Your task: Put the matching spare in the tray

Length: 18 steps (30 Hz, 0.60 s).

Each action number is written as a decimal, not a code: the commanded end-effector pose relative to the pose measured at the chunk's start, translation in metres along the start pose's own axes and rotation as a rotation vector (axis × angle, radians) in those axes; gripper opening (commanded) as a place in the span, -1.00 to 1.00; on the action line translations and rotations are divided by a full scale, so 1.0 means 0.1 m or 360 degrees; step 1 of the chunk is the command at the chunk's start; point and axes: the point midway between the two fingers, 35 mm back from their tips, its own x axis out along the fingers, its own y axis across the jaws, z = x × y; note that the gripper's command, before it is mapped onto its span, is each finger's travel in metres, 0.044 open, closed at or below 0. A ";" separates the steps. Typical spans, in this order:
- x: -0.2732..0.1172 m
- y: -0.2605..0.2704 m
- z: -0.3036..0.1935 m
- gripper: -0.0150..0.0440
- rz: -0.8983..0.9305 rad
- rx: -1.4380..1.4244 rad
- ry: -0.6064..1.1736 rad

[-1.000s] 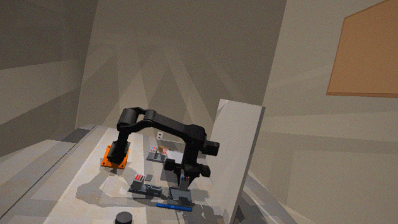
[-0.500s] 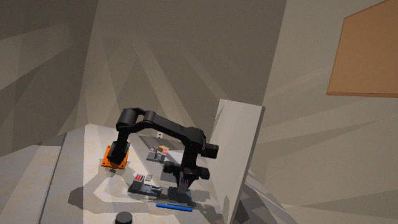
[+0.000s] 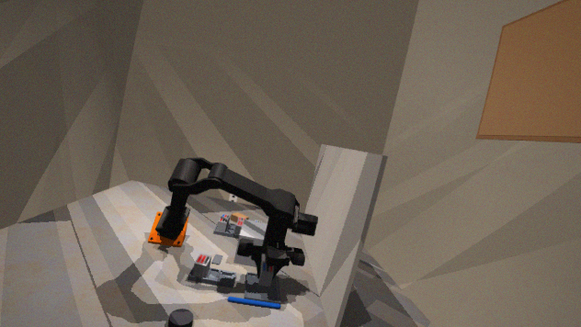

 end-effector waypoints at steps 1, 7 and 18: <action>0.02 0.00 0.00 -0.49 0.0005 -0.0006 0.0003; 0.06 0.00 0.00 -0.49 0.0005 -0.0005 0.0001; 0.08 -0.01 0.01 0.13 0.0000 0.0003 -0.0004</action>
